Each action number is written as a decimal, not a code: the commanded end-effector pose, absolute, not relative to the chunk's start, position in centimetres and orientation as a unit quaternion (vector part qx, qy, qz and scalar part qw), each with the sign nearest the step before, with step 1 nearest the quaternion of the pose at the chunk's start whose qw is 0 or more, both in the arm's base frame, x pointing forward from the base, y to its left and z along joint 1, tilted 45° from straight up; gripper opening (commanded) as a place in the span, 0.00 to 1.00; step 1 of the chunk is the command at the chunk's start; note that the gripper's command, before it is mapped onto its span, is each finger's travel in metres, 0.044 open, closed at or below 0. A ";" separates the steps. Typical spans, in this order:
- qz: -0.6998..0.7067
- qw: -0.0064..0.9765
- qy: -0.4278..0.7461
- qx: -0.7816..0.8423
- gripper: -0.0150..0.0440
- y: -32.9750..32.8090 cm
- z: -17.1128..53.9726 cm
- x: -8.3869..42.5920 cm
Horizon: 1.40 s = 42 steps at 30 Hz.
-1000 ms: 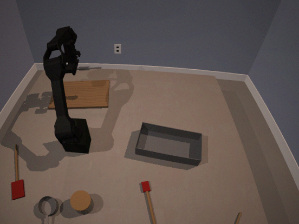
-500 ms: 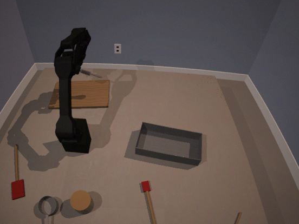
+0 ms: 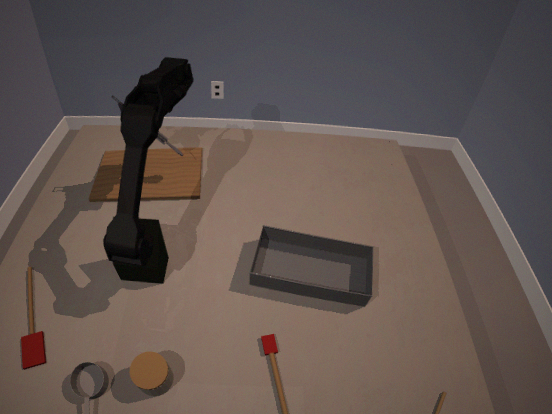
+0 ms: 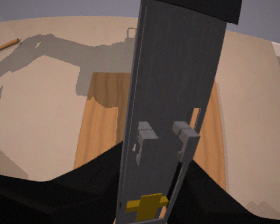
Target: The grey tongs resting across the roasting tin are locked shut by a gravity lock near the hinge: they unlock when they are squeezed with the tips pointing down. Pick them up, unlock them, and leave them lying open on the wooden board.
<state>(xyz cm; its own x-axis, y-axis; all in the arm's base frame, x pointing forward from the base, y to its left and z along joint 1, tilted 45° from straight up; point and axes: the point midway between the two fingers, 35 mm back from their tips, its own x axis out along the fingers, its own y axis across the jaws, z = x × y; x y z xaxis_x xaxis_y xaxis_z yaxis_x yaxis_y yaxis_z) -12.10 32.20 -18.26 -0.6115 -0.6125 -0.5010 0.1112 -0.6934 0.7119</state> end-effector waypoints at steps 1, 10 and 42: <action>-0.840 0.214 -0.326 0.377 0.00 32.3 -18.2 -12.2; -0.840 0.214 -0.326 0.377 0.00 32.3 -18.2 -12.2; -0.765 0.290 -0.269 0.508 0.00 31.0 -19.0 -13.5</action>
